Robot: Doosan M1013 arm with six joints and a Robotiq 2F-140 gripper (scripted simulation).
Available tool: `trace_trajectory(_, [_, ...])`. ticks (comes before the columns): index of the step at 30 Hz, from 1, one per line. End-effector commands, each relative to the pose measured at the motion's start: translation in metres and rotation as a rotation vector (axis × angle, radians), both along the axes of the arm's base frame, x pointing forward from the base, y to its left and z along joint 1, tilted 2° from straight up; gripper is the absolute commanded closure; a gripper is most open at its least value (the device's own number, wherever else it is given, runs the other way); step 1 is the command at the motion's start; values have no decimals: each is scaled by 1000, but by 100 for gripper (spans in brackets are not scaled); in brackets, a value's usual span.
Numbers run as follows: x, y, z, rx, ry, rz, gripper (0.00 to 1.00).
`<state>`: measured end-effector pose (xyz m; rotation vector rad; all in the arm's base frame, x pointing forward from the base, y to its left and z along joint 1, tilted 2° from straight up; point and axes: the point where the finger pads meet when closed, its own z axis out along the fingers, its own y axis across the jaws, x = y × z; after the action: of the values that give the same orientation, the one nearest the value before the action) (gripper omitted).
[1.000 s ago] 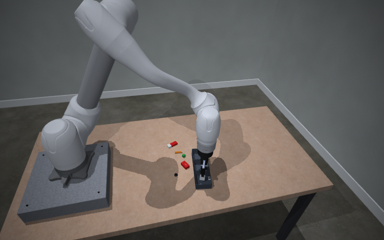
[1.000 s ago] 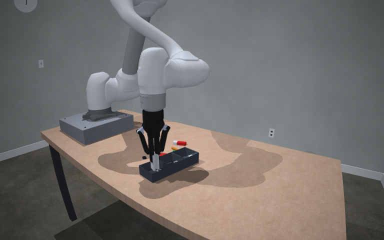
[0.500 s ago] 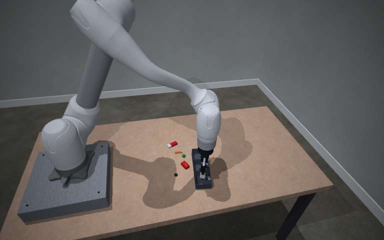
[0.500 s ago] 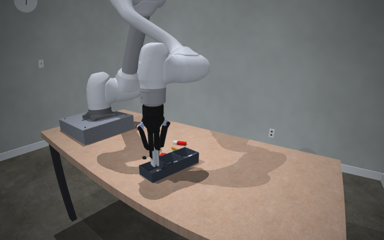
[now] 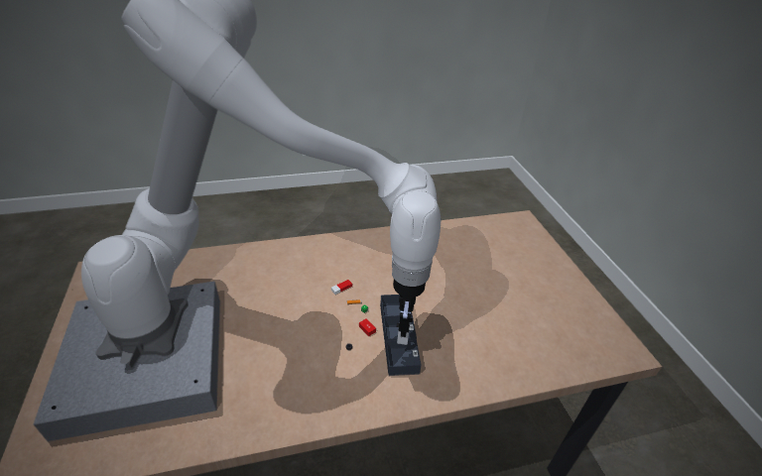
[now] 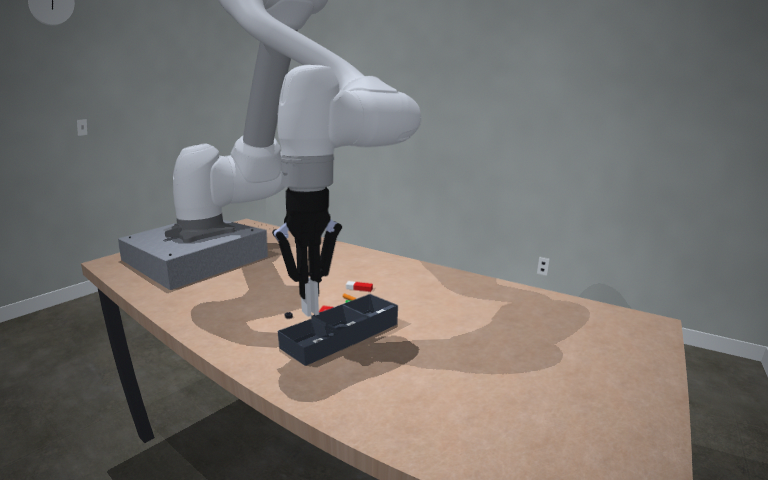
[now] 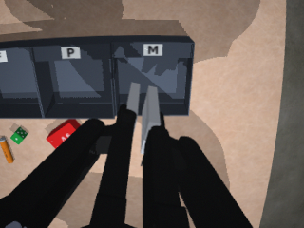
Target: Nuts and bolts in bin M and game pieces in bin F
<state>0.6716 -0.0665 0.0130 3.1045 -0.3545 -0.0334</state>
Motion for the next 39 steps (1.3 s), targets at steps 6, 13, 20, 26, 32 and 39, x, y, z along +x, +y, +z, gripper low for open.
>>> trace_trajectory(6, [-1,37,0,0,0,0,95])
trace_trajectory(13, [-2,62,-1,0,0,0,95])
trace_trajectory(20, [-2,81,-4,0,0,0,95])
trace_trajectory(26, [-3,80,-17,0,0,0,95])
trace_trajectory(32, [-3,80,-30,0,0,0,95])
trace_trajectory(39, [-3,80,-49,0,0,0,95])
